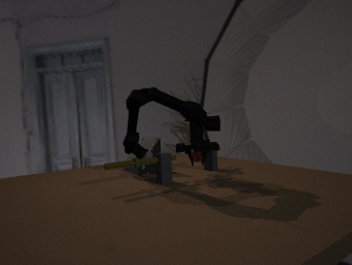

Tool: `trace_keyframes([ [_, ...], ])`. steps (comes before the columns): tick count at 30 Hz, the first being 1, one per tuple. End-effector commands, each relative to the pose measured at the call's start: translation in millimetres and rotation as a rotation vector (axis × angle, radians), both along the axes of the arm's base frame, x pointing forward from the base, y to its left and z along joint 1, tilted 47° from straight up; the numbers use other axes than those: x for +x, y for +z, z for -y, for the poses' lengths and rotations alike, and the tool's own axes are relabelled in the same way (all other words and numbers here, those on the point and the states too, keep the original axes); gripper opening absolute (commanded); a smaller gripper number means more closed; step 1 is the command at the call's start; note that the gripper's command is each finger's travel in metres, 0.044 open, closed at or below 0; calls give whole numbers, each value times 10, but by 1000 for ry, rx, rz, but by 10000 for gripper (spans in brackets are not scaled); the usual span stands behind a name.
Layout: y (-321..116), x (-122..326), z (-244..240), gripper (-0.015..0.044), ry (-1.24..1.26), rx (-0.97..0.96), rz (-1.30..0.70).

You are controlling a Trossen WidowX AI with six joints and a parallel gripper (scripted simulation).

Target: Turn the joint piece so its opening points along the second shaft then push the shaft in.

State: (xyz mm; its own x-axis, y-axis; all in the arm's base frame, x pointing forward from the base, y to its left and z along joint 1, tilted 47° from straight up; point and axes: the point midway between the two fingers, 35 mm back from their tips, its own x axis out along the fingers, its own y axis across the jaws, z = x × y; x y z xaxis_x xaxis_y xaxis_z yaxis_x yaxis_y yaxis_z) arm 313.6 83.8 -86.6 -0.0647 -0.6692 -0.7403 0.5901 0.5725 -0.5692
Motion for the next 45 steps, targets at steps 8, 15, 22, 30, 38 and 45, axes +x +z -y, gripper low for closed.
trace_keyframes([
  [8,0,3,2,182,4,-2,1],
  [15,0,3,2,182,4,-2,1],
  [22,0,3,2,182,4,-2,1],
  [30,0,0,0,147,0,0,0],
  [38,0,0,0,0,0,0,0],
  [45,9,-9,7,0,-19,-1,24],
])
